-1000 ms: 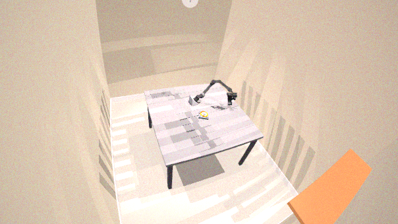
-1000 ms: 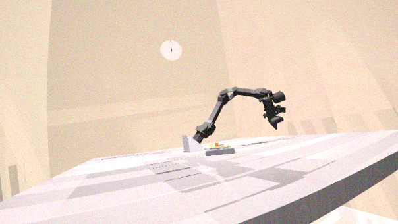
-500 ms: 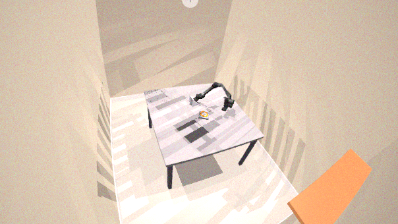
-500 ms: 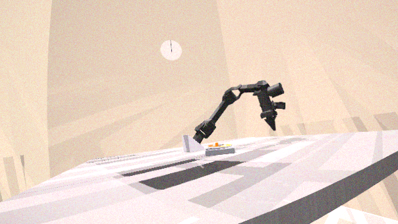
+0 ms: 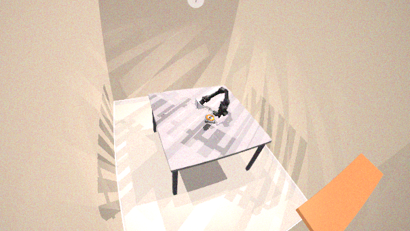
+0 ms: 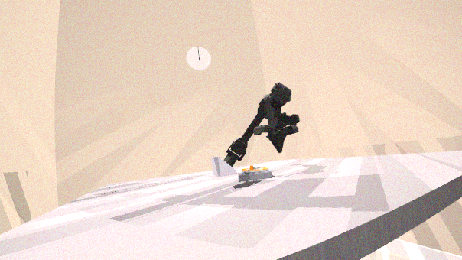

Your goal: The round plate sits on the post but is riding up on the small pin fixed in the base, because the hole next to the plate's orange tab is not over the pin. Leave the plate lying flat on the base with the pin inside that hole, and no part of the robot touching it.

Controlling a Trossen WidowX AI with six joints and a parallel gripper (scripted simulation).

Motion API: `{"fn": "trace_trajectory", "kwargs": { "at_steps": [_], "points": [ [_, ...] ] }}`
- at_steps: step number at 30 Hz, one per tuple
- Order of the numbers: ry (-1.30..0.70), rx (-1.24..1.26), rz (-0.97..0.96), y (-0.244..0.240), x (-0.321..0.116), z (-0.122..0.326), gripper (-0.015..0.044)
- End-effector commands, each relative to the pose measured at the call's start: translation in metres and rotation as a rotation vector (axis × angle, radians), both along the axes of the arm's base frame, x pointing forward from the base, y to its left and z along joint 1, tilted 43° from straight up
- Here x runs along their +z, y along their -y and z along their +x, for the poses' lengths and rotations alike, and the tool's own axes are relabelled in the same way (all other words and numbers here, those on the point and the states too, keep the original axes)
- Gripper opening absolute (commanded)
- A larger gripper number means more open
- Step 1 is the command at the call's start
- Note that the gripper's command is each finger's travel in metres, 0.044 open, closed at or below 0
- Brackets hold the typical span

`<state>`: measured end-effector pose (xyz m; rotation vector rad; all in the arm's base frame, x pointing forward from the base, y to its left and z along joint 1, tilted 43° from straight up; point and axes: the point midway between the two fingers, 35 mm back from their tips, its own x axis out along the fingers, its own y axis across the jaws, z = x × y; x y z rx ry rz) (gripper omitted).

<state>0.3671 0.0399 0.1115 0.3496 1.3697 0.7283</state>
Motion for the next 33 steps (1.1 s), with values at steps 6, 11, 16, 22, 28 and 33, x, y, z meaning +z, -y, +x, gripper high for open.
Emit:
{"fn": "trace_trajectory", "kwargs": {
  "at_steps": [6, 11, 16, 22, 28, 33],
  "points": [
    [-0.196, -0.115, 0.025, 0.073, -0.055, -0.026, 0.0],
    [-0.196, -0.115, 0.025, 0.071, -0.057, -0.026, 0.0],
    [-0.196, -0.115, 0.025, 0.056, -0.074, -0.026, 0.0],
    [-0.196, -0.114, 0.027, 0.042, -0.091, -0.029, 0.0],
    [-0.196, -0.114, 0.026, 0.043, -0.092, -0.03, 0.0],
    [-0.196, -0.115, 0.026, 0.049, -0.098, -0.035, 0.0]
  ]
}}
